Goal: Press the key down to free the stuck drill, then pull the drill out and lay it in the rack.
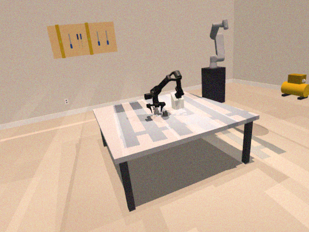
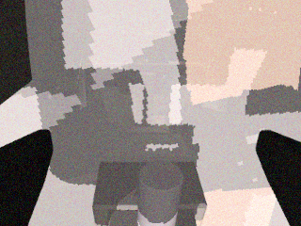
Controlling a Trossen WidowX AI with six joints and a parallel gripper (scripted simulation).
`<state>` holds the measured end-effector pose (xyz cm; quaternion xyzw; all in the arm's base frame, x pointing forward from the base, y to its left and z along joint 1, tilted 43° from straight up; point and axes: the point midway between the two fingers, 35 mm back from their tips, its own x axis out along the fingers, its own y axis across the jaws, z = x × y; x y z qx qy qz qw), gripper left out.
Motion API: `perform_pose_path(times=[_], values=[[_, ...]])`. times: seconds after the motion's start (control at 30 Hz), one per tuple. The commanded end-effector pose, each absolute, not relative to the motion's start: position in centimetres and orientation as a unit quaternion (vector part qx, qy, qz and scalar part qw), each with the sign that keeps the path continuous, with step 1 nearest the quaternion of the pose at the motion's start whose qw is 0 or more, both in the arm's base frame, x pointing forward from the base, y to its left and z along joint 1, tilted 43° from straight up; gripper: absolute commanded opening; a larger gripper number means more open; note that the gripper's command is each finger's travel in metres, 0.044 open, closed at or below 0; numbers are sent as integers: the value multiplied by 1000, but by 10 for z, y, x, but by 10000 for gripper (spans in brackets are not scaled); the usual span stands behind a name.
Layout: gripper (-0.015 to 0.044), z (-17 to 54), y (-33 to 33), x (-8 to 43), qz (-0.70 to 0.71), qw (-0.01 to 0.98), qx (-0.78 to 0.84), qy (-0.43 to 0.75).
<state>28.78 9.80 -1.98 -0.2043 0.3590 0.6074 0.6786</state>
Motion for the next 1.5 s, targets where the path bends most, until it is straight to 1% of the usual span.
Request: perform_pose_path(times=[0.0,0.47,0.7,1.47], values=[[414,-20,98,288,607,679,-204,359],[46,-20,98,288,607,679,-204,359],[0,-20,98,288,607,679,-204,359],[0,-4,112,293,608,680,-198,360]])
